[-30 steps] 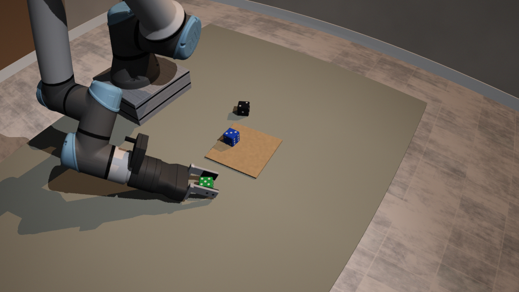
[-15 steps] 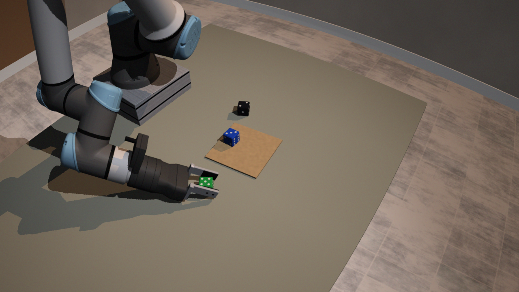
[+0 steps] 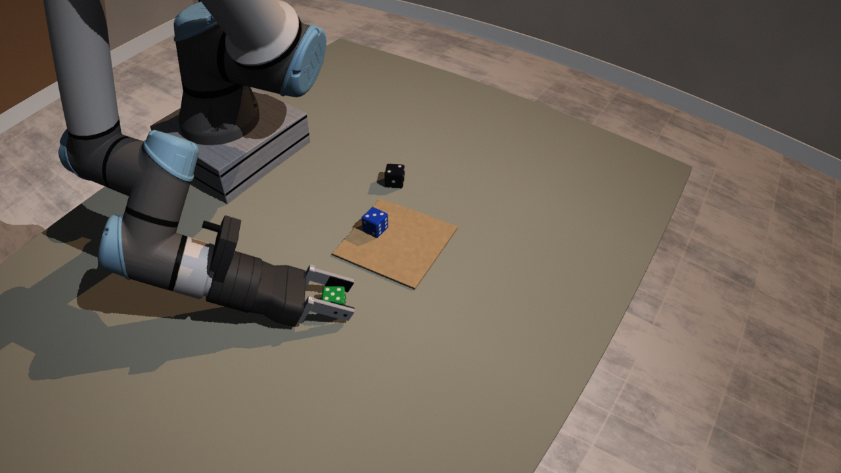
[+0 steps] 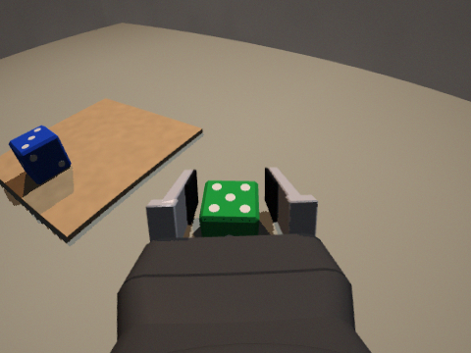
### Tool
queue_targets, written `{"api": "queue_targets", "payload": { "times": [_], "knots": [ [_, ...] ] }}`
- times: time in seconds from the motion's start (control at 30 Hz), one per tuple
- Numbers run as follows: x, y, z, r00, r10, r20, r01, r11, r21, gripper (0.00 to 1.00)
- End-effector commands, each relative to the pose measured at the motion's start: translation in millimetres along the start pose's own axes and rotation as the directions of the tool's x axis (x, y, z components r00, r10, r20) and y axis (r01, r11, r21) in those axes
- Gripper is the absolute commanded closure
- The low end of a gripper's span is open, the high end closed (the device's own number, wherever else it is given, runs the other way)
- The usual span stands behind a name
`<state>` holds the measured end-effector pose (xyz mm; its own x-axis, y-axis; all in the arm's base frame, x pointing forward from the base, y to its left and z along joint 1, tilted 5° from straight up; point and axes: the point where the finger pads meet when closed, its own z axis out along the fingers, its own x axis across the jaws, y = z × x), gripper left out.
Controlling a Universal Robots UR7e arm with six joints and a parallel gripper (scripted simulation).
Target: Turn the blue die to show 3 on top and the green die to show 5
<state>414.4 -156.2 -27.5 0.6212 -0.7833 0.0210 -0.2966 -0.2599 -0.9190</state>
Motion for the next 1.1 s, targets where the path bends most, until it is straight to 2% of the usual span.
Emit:
{"api": "queue_targets", "payload": {
  "times": [0.0, 0.17, 0.37, 0.43, 0.73, 1.07],
  "knots": [
    [0.3, -0.2, -0.2, 1.0, -0.001, -0.001, 0.001, 1.0, 0.0, 0.13],
    [0.3, -0.2, -3.1, 1.0, -0.001, -0.001, 0.001, 1.0, 0.0, 0.13],
    [0.3, -0.2, -20.0, 1.0, -0.001, -0.001, 0.001, 1.0, 0.0, 0.13],
    [0.3, -0.2, -20.0, 1.0, -0.001, -0.001, 0.001, 1.0, 0.0, 0.13],
    [0.2, -0.2, -48.2, 1.0, -0.001, -0.001, 0.001, 1.0, 0.0, 0.13],
    [0.2, -1.8, -51.0, 1.0, -0.001, -0.001, 0.001, 1.0, 0.0, 0.13]
  ]
}}
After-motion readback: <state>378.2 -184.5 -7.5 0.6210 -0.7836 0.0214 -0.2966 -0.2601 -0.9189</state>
